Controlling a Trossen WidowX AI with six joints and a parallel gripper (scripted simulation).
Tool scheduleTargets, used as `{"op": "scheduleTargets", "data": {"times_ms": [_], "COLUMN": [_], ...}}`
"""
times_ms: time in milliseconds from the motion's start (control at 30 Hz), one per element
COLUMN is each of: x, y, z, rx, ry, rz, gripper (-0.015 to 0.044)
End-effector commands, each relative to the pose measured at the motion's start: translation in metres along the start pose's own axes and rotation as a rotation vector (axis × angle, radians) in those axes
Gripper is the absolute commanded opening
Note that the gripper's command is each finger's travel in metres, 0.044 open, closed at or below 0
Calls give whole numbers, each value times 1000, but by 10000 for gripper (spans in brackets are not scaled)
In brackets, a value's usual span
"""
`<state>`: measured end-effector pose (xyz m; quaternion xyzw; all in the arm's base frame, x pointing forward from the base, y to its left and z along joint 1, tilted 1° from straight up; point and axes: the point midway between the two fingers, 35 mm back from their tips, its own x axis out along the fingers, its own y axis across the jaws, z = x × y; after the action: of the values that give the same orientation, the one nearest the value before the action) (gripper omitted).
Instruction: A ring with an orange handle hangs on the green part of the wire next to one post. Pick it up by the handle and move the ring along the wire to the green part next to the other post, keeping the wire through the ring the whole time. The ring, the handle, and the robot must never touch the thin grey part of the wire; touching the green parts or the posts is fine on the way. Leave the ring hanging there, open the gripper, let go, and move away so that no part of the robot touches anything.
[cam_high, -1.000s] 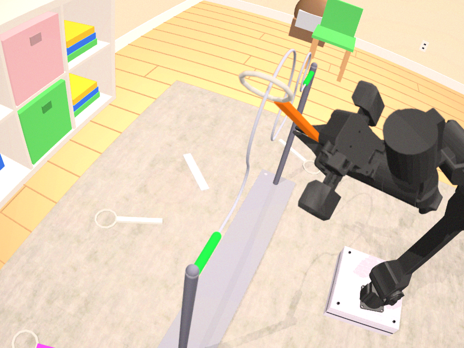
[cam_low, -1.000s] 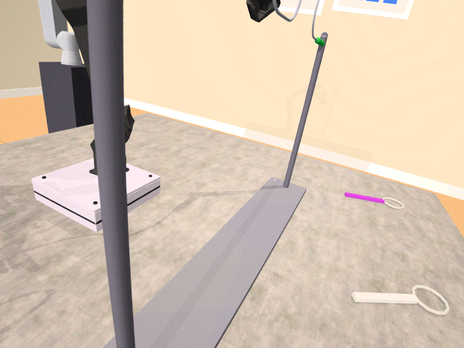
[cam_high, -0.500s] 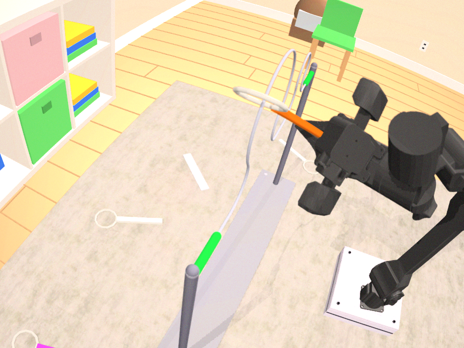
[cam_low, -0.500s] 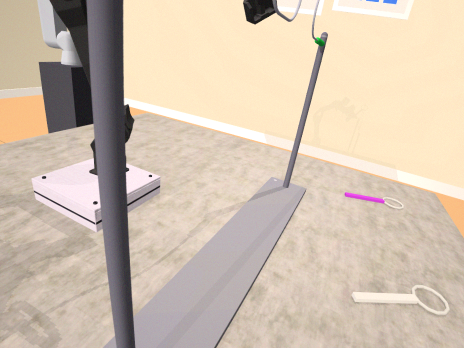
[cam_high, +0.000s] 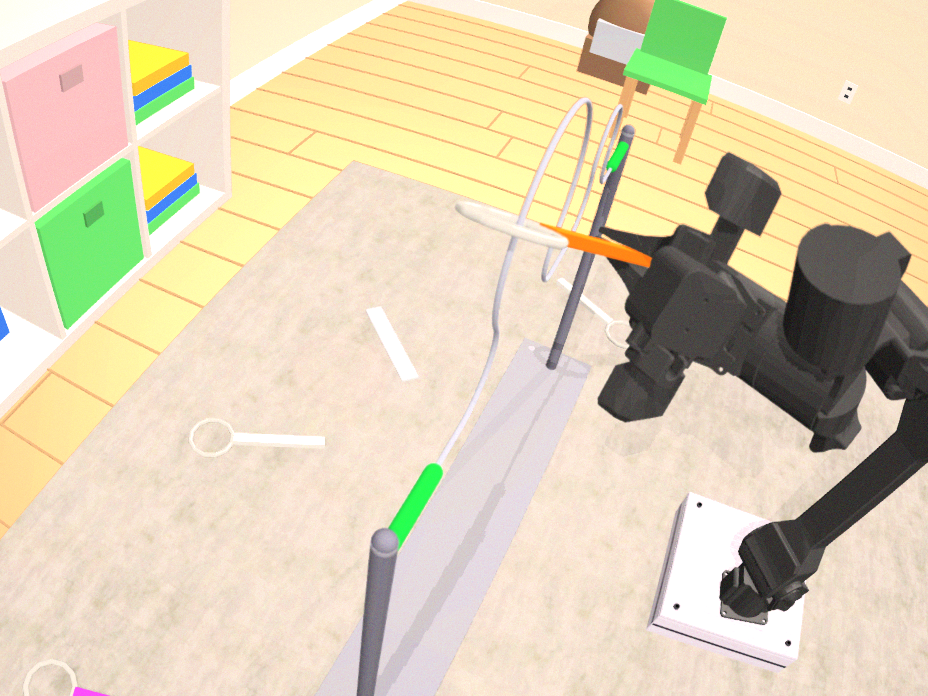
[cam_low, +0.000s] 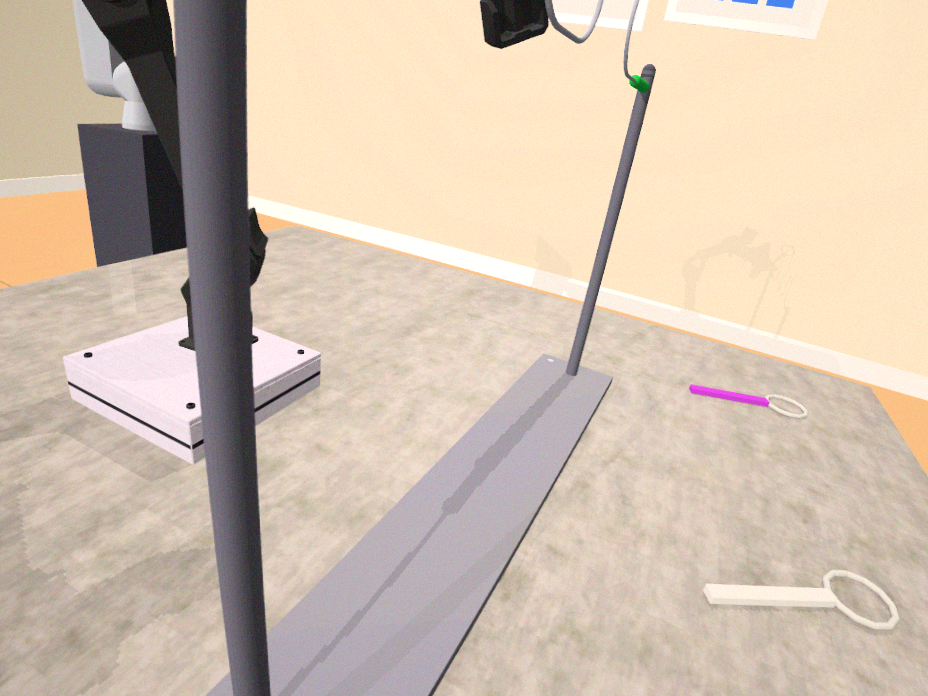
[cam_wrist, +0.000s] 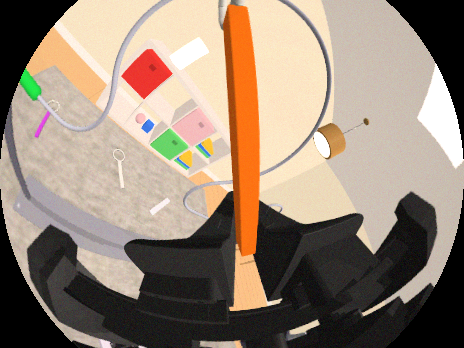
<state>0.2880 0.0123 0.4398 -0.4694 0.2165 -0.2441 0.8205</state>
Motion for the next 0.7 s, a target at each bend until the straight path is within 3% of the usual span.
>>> {"op": "scheduleTargets", "data": {"times_ms": [0, 667], "x": [-2, -1], "y": [-6, -16], "z": [-2, -1], "rx": [-26, -245], "ry": [-5, -31], "rz": [-28, -145], "gripper": [-150, -150]}}
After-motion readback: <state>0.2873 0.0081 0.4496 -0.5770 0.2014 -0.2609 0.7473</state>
